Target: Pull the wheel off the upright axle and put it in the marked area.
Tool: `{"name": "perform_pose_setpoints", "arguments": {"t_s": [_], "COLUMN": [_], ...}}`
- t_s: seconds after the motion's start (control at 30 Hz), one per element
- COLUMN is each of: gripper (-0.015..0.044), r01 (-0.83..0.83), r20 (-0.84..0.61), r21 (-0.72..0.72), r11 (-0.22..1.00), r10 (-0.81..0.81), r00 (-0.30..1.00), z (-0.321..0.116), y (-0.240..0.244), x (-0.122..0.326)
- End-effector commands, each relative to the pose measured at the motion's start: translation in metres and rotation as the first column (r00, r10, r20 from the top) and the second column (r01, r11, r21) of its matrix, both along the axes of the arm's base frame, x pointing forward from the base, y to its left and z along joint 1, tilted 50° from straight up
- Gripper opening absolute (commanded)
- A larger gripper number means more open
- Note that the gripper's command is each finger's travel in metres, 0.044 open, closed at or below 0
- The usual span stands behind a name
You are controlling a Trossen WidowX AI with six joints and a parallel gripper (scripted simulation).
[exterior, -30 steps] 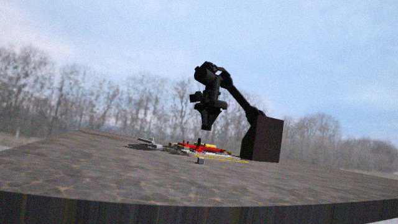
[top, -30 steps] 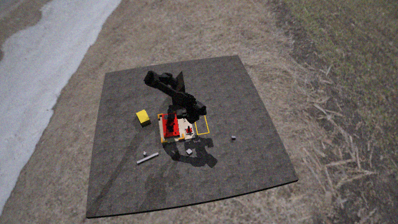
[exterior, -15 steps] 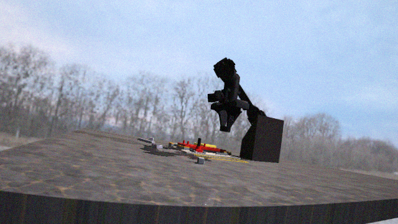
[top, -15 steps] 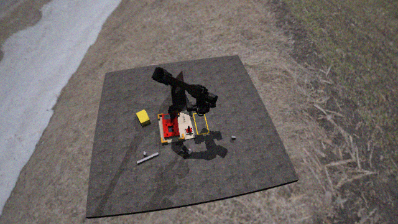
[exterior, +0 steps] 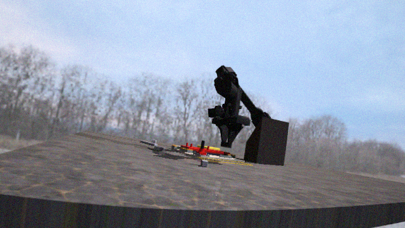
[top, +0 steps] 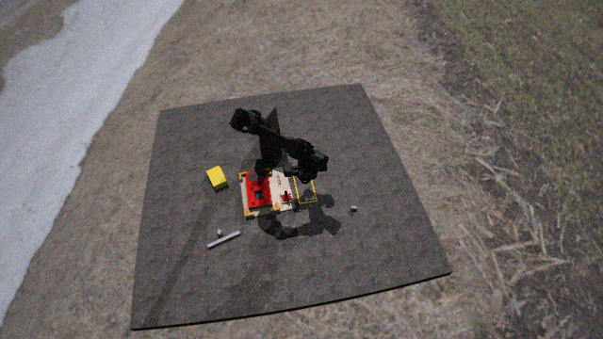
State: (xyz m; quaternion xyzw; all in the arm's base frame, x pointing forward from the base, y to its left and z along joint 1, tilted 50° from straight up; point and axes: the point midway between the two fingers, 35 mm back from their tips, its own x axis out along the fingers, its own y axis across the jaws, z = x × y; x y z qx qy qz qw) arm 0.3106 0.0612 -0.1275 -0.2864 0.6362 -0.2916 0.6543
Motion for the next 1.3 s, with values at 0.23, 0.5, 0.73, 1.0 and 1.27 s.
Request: {"name": "perform_pose_setpoints", "arguments": {"t_s": [0.23, 0.5, 0.73, 1.0, 1.27], "gripper": [0.0000, 0.0184, 0.0300, 0.0326, 0.0440], "r01": [0.002, 0.010, 0.007, -0.013, 0.000], "r20": [-0.016, -0.014, -0.015, -0.015, -0.022], "r21": [-0.016, -0.012, -0.010, -0.011, -0.009], "r11": [1.000, 1.000, 1.000, 1.000, 1.000], "r10": [-0.002, -0.011, -0.007, 0.013, 0.000], "r00": [1.000, 1.000, 1.000, 1.000, 1.000], "z": [-0.034, -0.031, -0.017, 0.005, 0.058], "y": [-0.045, -0.041, -0.024, 0.003, 0.017], "x": [-0.006, -0.005, -0.004, -0.006, -0.081]}}
